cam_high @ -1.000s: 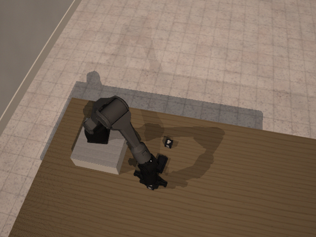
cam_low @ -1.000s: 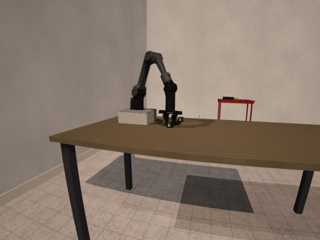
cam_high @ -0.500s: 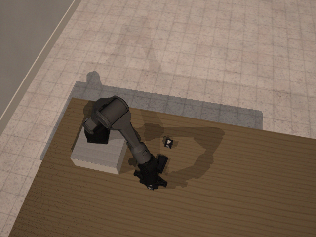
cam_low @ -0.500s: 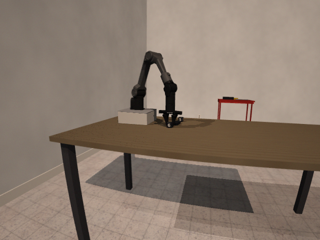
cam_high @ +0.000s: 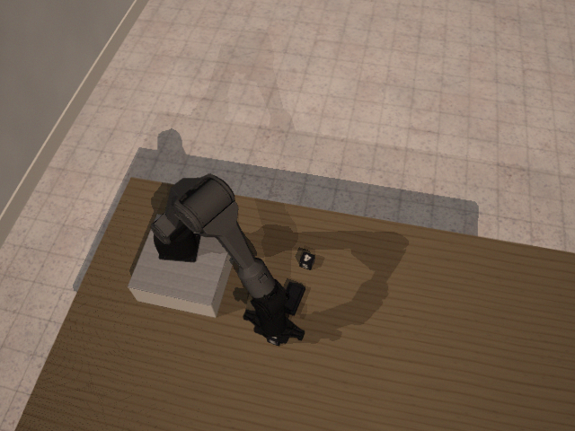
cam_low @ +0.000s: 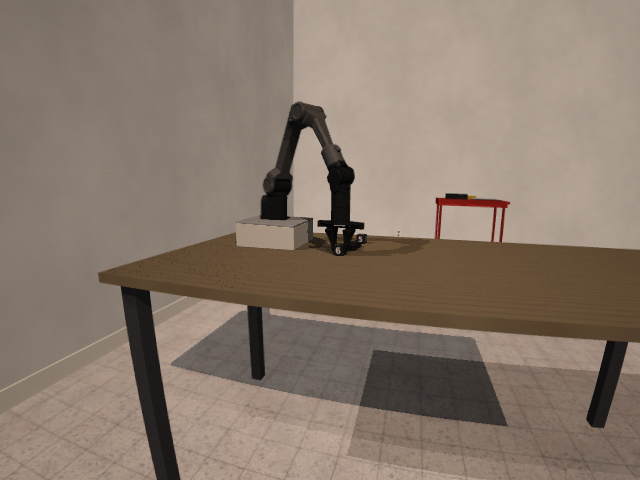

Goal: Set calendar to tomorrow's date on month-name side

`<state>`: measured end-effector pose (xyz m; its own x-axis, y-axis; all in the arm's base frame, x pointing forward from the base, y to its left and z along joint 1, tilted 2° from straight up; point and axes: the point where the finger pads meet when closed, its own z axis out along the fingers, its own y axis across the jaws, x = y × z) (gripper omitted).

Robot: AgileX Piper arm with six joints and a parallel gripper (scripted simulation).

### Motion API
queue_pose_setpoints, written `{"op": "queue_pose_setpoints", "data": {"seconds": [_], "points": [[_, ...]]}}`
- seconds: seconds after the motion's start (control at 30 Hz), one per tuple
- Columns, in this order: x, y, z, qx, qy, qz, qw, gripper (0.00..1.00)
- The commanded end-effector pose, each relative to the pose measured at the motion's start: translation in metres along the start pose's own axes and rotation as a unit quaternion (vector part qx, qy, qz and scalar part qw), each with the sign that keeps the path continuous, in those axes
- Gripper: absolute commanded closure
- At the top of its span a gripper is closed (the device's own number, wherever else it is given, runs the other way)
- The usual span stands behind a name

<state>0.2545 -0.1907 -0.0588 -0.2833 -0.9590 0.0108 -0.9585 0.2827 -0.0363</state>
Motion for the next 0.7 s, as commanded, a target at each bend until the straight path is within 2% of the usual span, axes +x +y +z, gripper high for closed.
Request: {"op": "queue_pose_setpoints", "data": {"seconds": [0.0,0.1,0.13,0.2,0.23,0.3,0.33,0.4,0.43,0.5,0.53,0.67], "points": [[0.0000,0.0007,0.0010,-0.001,-0.001,0.000,1.000,0.62],[0.0000,0.0007,0.0010,-0.001,-0.001,0.000,1.000,0.62],[0.0000,0.0007,0.0010,-0.001,-0.001,0.000,1.000,0.57],[0.0000,0.0007,0.0010,-0.001,-0.001,0.000,1.000,0.57],[0.0000,0.0007,0.0010,-0.001,-0.001,0.000,1.000,0.52],[0.0000,0.0007,0.0010,-0.001,-0.001,0.000,1.000,0.52],[0.0000,0.0007,0.0010,-0.001,-0.001,0.000,1.000,0.47],[0.0000,0.0007,0.0010,-0.001,-0.001,0.000,1.000,0.47],[0.0000,0.0007,0.0010,-0.001,-0.001,0.000,1.000,0.42],[0.0000,0.0007,0.0010,-0.001,-0.001,0.000,1.000,0.42],[0.0000,0.0007,0.0010,-0.001,-0.001,0.000,1.000,0.36],[0.0000,0.0007,0.0010,-0.001,-0.001,0.000,1.000,0.36]]}}
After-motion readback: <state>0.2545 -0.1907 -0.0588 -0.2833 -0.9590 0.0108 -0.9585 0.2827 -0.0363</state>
